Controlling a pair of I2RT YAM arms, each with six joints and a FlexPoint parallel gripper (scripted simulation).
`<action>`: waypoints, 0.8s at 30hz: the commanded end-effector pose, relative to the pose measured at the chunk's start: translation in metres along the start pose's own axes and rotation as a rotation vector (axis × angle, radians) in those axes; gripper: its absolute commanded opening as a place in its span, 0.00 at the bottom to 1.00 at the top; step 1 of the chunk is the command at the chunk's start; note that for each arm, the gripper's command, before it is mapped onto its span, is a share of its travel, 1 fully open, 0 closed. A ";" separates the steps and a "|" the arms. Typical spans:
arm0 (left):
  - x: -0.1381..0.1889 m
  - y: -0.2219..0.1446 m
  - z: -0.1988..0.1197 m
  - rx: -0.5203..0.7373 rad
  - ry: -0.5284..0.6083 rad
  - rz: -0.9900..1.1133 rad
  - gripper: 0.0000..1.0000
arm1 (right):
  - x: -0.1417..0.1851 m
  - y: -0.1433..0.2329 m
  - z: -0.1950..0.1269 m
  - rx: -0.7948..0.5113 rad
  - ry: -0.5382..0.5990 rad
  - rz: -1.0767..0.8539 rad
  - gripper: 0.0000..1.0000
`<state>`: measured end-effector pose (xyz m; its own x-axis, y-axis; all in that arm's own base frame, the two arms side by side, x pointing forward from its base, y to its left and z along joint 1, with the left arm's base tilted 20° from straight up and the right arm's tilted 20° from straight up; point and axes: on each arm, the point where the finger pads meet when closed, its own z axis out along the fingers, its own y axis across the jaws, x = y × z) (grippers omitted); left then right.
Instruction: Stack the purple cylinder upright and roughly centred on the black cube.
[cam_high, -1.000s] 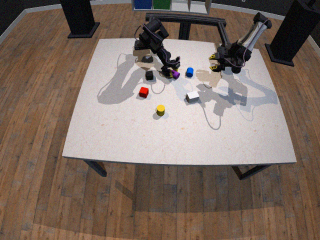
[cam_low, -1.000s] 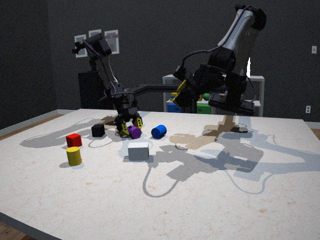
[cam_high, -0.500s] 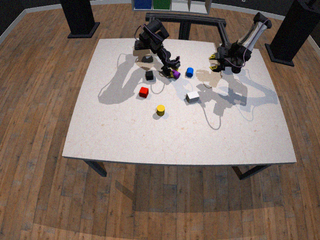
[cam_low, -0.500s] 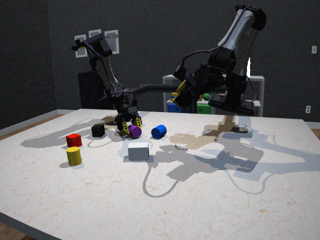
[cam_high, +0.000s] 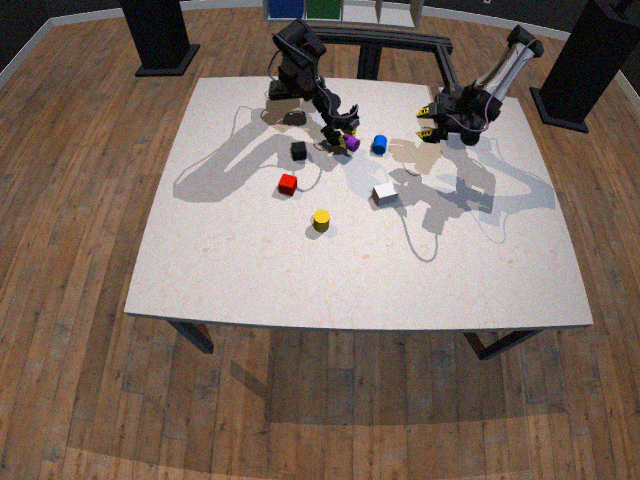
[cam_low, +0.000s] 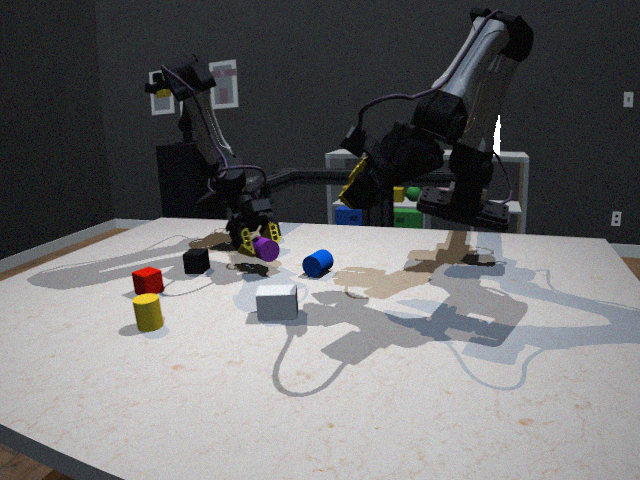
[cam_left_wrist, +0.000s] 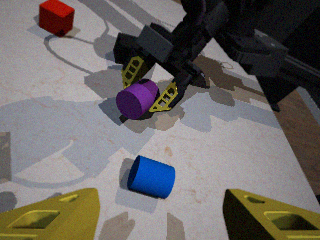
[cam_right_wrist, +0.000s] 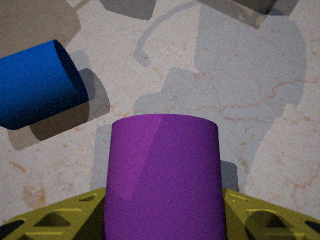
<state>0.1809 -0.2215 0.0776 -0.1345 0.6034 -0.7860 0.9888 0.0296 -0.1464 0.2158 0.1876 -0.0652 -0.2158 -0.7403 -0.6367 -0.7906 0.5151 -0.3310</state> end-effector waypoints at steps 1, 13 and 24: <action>-0.021 0.013 0.002 -0.030 -0.031 0.063 0.61 | 0.001 0.004 -0.005 -0.016 0.052 -0.001 0.38; -0.048 0.010 0.009 0.013 -0.093 0.088 0.61 | -0.024 0.008 -0.046 -0.041 0.097 -0.028 0.38; -0.073 0.014 0.014 0.022 -0.148 0.094 0.61 | -0.021 -0.015 -0.086 -0.123 0.004 -0.083 0.38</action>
<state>0.1931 -0.2557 0.1003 -0.1028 0.5539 -0.8262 0.9912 -0.0123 -0.1316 0.2027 0.1773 0.0203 -0.1384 -0.7032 -0.6974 -0.7834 0.5086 -0.3573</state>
